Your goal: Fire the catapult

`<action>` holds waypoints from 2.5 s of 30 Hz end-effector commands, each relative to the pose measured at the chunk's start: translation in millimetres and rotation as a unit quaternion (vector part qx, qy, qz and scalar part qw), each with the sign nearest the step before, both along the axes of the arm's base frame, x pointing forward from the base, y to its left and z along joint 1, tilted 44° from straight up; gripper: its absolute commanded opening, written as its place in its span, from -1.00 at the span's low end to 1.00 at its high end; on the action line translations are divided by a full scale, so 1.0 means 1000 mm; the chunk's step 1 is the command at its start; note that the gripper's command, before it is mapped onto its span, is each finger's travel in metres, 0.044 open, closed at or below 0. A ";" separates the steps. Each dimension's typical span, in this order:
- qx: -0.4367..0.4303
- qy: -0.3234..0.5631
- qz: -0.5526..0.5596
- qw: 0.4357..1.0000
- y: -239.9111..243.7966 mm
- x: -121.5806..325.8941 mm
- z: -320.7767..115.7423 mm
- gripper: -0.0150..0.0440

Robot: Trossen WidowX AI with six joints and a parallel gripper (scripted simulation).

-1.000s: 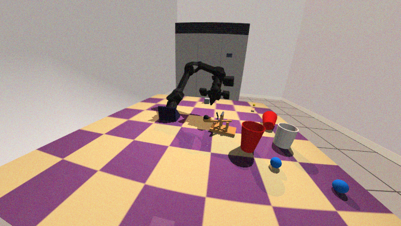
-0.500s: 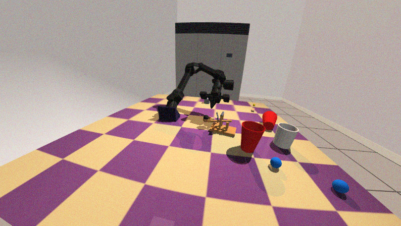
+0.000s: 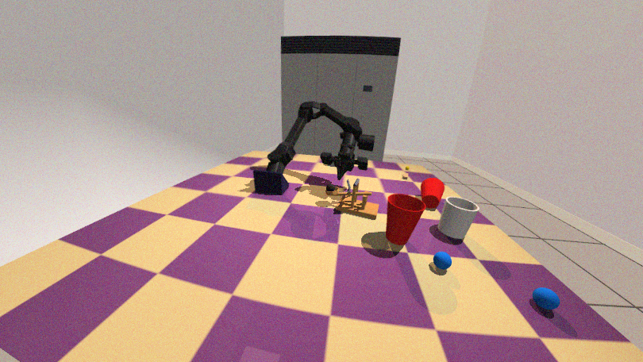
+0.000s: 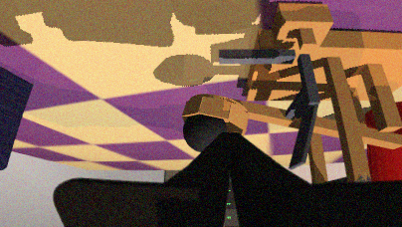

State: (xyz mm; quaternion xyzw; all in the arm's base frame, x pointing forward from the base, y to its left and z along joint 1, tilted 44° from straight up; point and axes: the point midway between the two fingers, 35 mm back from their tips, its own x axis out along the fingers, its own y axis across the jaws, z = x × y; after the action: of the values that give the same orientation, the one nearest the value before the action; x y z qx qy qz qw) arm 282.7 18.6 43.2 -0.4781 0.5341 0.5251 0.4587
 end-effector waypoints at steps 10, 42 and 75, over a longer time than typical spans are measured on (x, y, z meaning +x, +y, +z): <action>0.003 0.007 -0.002 1.000 0.016 -0.005 -0.019 -0.49; 0.003 0.003 -0.001 1.000 0.032 0.005 0.003 -0.49; 0.118 -0.103 -0.368 0.917 -0.019 0.127 0.047 1.00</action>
State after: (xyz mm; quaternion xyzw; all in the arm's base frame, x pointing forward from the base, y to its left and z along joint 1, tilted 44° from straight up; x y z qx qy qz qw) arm 393.3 5.3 93.1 -0.2798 0.5592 0.3504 0.6973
